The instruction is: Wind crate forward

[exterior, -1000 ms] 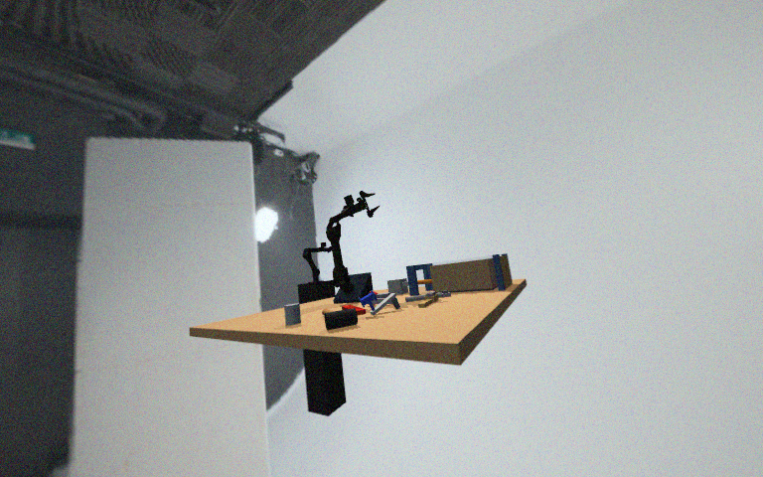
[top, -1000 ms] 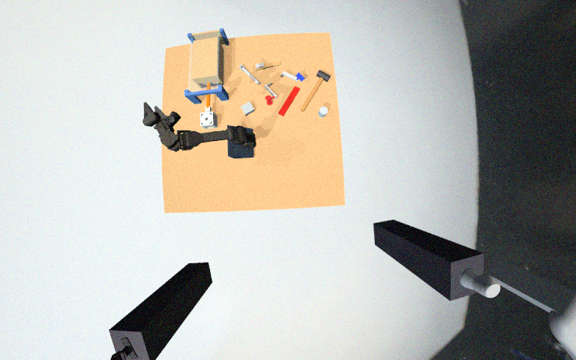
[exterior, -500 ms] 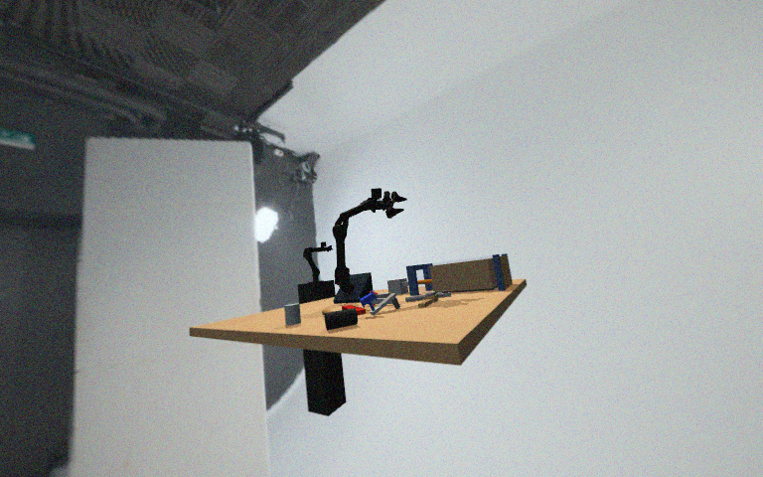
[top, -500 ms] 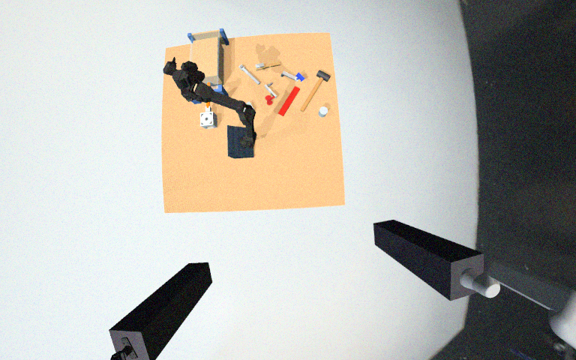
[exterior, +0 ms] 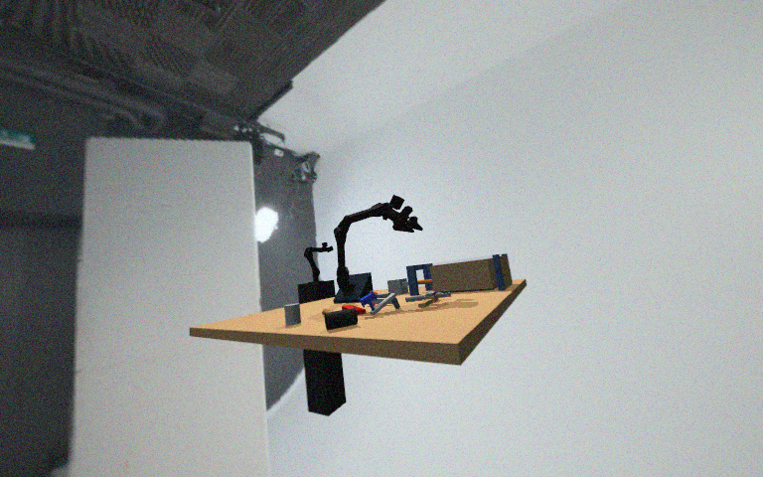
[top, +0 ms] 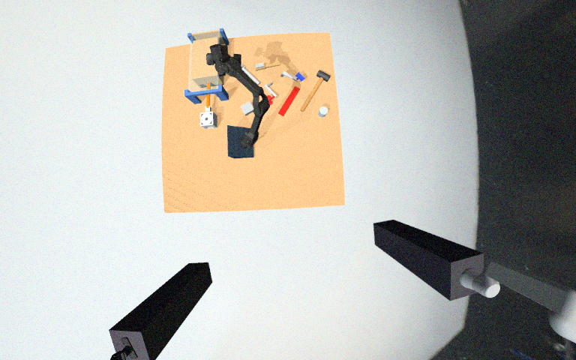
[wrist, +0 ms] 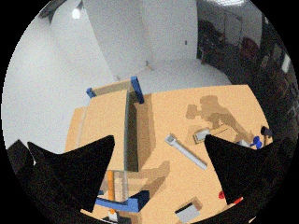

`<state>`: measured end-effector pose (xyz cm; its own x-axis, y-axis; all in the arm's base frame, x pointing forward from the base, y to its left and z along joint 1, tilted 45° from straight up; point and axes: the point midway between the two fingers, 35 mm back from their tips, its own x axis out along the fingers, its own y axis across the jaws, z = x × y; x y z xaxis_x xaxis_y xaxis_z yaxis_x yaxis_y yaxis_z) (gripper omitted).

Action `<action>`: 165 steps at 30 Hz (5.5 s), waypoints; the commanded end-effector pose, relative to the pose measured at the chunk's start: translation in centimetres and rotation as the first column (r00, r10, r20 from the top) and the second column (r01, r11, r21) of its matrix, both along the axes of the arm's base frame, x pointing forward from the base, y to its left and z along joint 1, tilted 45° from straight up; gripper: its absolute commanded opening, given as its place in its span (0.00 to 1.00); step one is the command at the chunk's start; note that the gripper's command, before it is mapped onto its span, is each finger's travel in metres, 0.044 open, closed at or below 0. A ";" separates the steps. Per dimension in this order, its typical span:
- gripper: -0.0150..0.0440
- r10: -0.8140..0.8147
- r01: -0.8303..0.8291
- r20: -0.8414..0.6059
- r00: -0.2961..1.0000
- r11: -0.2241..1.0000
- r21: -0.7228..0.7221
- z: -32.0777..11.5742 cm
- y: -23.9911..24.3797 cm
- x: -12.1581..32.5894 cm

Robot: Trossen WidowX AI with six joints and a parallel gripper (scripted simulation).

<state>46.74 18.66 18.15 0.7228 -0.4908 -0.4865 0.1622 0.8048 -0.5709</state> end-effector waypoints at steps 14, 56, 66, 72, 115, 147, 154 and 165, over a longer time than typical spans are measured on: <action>1.00 -0.200 -0.054 -0.731 0.652 0.950 -0.308 -2.2 -27.4 -6.3; 1.00 -0.192 -0.094 -0.871 0.453 0.961 -0.261 -6.5 -37.1 -12.2; 0.91 -0.198 -0.088 -0.865 0.461 0.960 -0.267 -6.1 -37.1 -12.0; 0.84 -0.198 -0.088 -0.865 0.461 0.960 -0.267 -6.1 -37.1 -12.0; 0.36 -0.198 -0.088 -0.865 0.461 0.960 -0.267 -6.1 -37.1 -12.0; 0.25 -0.125 -0.170 -0.845 0.521 0.954 -0.246 3.2 -24.3 -10.7; 0.25 -0.073 -0.187 -0.846 0.527 0.962 -0.200 -0.6 -19.6 -9.5; 0.25 -0.047 -0.163 -0.838 0.543 0.973 -0.161 -6.3 -11.4 -9.8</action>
